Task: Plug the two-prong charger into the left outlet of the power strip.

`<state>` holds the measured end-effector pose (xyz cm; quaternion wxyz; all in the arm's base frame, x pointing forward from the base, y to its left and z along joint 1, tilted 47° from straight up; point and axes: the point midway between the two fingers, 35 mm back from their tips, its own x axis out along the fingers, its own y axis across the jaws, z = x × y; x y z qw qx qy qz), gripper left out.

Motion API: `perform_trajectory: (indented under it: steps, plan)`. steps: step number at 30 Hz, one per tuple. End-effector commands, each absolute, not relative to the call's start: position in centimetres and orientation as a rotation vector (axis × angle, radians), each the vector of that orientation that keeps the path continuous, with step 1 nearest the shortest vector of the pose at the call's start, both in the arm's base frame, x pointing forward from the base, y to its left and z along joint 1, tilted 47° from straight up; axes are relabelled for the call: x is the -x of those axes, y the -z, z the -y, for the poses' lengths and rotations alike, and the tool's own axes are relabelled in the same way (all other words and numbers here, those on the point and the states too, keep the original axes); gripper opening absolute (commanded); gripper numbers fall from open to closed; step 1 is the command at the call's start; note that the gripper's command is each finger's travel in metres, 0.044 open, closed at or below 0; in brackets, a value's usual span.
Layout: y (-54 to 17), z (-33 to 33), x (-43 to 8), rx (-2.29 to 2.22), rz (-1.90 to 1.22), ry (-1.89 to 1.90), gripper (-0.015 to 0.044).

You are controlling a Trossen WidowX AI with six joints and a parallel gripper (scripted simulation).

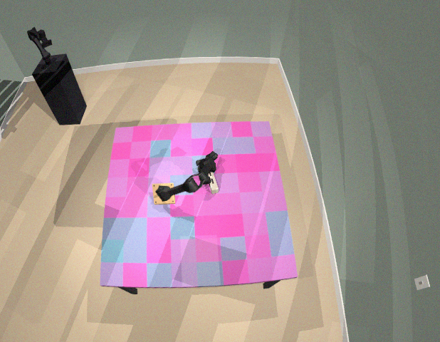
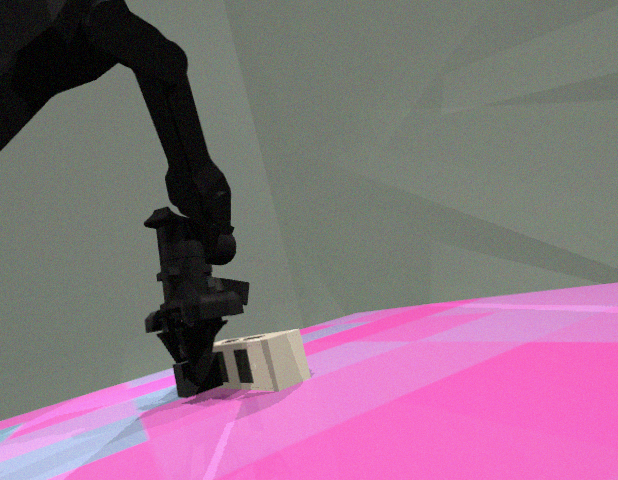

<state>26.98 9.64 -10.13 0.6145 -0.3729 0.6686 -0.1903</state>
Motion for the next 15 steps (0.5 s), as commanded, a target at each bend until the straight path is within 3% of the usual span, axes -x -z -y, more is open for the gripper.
perform_trajectory:
  steps: [1, 15]
  plan:
    - [10.12, -9.75, -27.32, 0.862, -1.531, 0.436, 0.0]
    - [10.2, -9.88, -27.86, 0.862, -1.531, 0.436, 0.0]
